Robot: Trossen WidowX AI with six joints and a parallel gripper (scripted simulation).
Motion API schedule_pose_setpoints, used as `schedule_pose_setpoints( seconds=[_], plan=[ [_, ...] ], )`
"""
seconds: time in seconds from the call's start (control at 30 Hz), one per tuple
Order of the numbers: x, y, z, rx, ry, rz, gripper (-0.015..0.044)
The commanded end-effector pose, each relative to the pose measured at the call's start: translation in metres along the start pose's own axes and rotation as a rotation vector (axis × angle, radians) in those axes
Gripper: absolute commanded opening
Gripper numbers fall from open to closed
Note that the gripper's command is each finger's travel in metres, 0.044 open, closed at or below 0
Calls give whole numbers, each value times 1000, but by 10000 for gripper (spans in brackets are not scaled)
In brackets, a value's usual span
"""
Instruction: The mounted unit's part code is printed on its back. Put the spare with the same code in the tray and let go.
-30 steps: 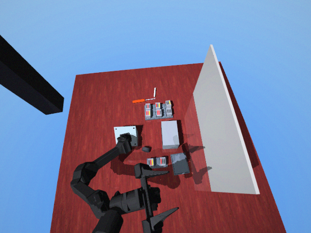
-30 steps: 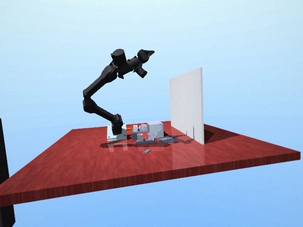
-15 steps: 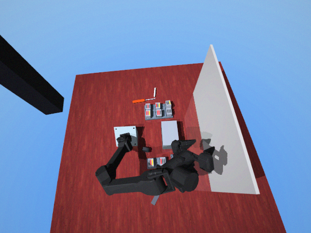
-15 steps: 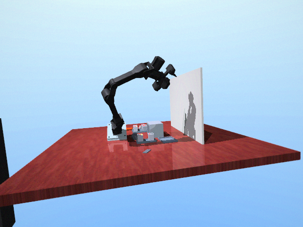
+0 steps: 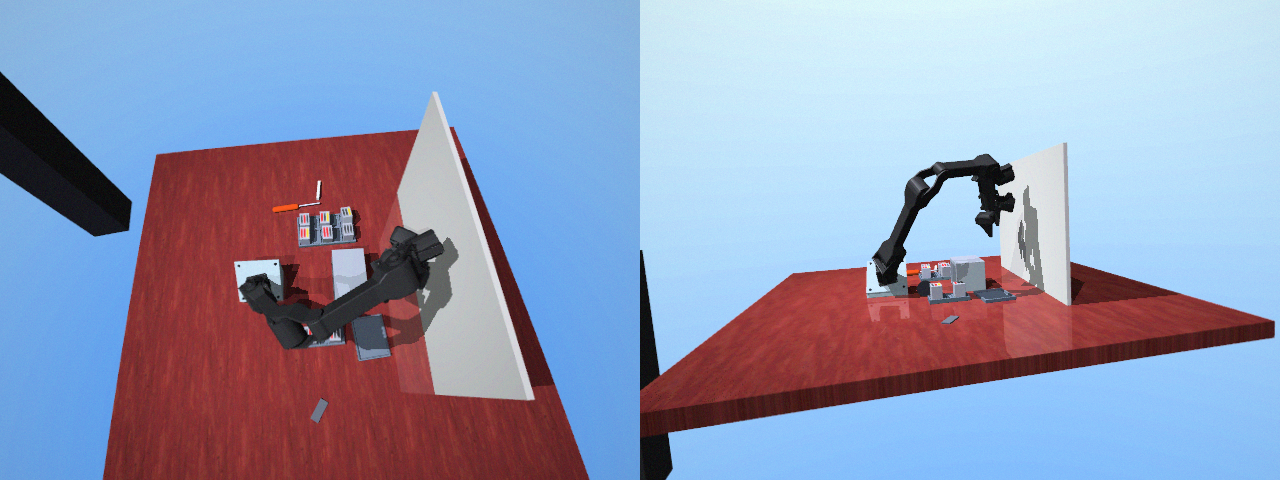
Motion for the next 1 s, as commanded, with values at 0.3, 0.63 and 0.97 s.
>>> schedule_pose_setpoints(
  seconds=[0.3, 0.63, 0.97],
  plan=[
    [-14, 31, 10, -183, -267, 27, 440],
    [-14, 31, 10, -183, -267, 27, 440],
    [-109, 70, 111, -199, -1284, 182, 440]
  ],
)
Point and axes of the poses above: the point midway between the two fingers, 35 mm back from their tips, its own y axis out along the fingers, its own z axis across the jaws, x = y × z, the point moved 6 cm from there along -y, back along the fingers, and after that the axes turned 5 degrees about y, right-handed, at the moved point
